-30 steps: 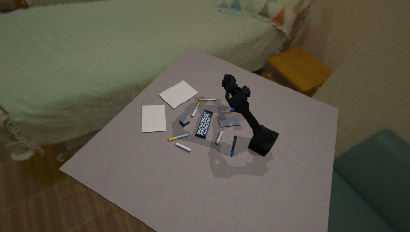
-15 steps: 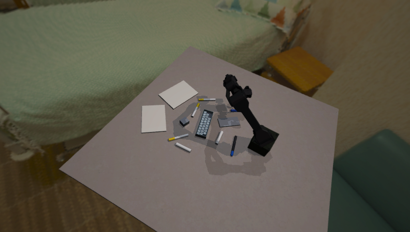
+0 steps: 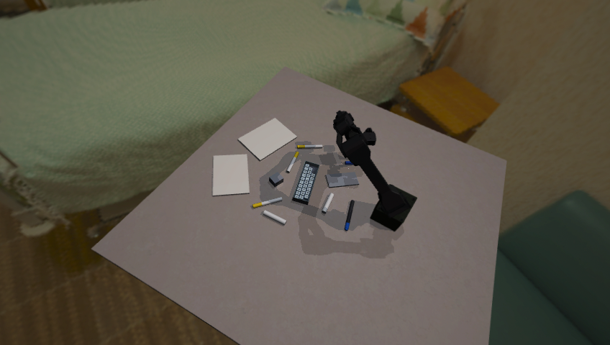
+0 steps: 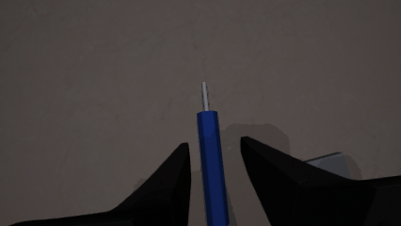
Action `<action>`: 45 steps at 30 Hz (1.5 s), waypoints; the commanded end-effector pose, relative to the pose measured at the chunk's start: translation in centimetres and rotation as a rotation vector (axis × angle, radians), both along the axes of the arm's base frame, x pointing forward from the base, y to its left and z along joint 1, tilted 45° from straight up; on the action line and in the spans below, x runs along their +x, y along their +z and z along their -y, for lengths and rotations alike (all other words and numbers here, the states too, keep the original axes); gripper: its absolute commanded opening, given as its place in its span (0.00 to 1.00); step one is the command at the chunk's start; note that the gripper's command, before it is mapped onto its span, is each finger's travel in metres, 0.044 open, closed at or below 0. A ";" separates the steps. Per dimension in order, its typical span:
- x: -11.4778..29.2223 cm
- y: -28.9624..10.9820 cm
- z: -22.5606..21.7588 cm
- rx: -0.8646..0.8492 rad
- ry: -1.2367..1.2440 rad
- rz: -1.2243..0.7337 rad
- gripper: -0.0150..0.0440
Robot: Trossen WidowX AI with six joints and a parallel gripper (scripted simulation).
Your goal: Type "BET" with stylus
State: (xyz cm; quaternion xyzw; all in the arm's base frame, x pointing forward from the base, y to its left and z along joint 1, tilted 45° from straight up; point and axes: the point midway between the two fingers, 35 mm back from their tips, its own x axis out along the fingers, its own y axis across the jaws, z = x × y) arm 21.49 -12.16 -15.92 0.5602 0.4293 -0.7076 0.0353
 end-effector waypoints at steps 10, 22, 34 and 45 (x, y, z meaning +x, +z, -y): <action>-0.1 -0.7 -0.8 0.004 -0.004 -0.004 0.51; 0.0 -1.2 -1.2 0.005 -0.004 -0.004 0.51; 0.0 -1.7 -1.7 0.005 -0.004 -0.004 0.51; 0.0 -2.2 -2.2 0.006 -0.004 -0.004 0.51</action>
